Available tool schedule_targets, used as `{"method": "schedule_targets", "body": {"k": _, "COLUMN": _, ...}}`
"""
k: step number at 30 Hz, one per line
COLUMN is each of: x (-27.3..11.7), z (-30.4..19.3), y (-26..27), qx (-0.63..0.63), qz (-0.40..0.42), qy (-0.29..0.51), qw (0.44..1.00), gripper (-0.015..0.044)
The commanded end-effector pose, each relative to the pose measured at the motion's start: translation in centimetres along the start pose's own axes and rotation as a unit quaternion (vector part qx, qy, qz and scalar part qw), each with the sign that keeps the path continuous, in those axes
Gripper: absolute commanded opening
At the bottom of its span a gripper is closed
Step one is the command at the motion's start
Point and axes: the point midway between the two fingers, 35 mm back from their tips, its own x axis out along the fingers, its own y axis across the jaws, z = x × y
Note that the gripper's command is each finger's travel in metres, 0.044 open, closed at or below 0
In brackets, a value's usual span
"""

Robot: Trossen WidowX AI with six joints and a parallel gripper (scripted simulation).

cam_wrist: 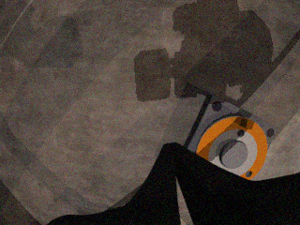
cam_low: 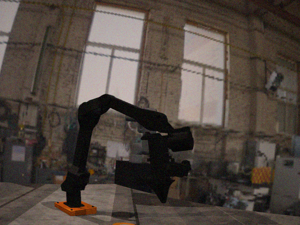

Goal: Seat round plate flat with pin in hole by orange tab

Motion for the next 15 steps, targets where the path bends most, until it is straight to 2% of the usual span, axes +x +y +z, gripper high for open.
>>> {"method": "schedule_targets", "body": {"k": 1, "x": 1.1, "z": 0.1, "y": -4.4, "qx": 0.033, "qz": -0.031, "qy": 0.046, "qw": 0.998, "gripper": 0.0}}
{"method": "schedule_targets", "body": {"k": 4, "x": 1.7, "z": -0.1, "y": -7.9, "qx": 0.064, "qz": -0.049, "qy": 0.084, "qw": 0.993, "gripper": 0.0}}
{"method": "schedule_targets", "body": {"k": 10, "x": 1.8, "z": 0.0, "y": -8.6, "qx": 0.066, "qz": -0.05, "qy": 0.087, "qw": 0.993, "gripper": 0.0}}
{"method": "schedule_targets", "body": {"k": 15, "x": 3.8, "z": -0.3, "y": -8.8, "qx": 0.066, "qz": -0.05, "qy": 0.087, "qw": 0.993, "gripper": 0.0}}
